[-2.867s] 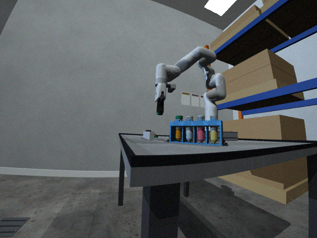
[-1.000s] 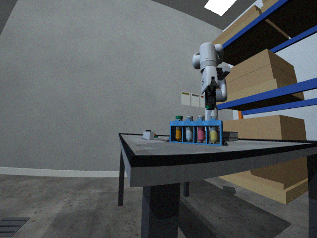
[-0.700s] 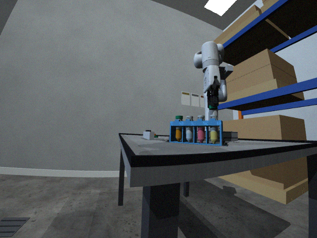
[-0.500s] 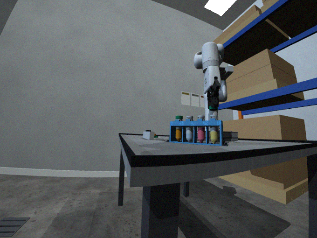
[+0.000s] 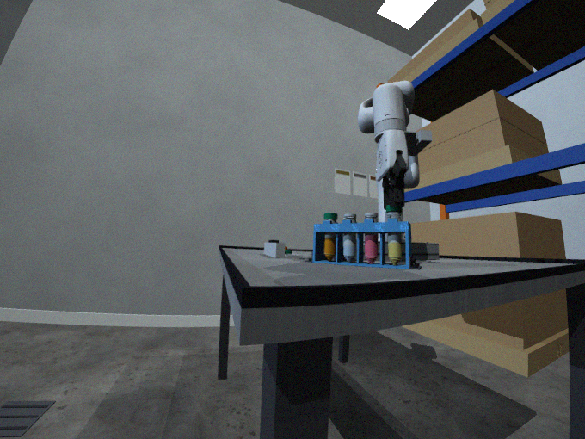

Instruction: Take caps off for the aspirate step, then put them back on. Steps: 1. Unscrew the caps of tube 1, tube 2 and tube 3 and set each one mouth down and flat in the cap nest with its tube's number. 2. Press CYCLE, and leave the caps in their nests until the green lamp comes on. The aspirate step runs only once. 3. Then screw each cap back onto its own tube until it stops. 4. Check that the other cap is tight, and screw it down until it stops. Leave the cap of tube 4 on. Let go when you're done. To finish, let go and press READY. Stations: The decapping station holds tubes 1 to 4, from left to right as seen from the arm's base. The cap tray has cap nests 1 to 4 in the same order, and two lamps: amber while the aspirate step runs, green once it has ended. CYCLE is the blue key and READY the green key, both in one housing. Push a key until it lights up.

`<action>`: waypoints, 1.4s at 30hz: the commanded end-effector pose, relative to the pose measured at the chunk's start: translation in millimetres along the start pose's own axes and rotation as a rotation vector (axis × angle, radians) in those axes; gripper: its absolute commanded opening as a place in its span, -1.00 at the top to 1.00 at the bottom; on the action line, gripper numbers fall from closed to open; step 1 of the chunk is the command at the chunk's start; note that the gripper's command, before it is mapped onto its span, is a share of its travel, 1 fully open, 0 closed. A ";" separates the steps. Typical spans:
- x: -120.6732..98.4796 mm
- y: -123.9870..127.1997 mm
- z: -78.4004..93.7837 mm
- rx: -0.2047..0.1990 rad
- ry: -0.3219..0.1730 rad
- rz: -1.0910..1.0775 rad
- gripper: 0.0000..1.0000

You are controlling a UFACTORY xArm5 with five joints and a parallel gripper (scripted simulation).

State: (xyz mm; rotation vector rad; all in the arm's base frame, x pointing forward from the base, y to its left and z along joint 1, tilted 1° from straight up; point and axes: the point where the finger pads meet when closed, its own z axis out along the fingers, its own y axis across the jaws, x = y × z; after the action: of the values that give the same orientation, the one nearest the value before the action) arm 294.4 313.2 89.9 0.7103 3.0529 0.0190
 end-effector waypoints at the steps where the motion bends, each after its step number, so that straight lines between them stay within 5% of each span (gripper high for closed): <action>1: -0.3 1.1 -0.8 -0.006 0.009 0.000 1.00; 38: 0.0 1.1 9.2 -0.006 0.009 0.000 1.00; 39: 0.0 1.1 9.2 -0.006 0.009 0.000 0.08; 42: 0.0 1.1 9.2 -0.006 0.009 0.000 0.08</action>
State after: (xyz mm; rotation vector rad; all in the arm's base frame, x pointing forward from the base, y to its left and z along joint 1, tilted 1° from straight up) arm 294.1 313.4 79.5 0.7103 3.0531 0.0186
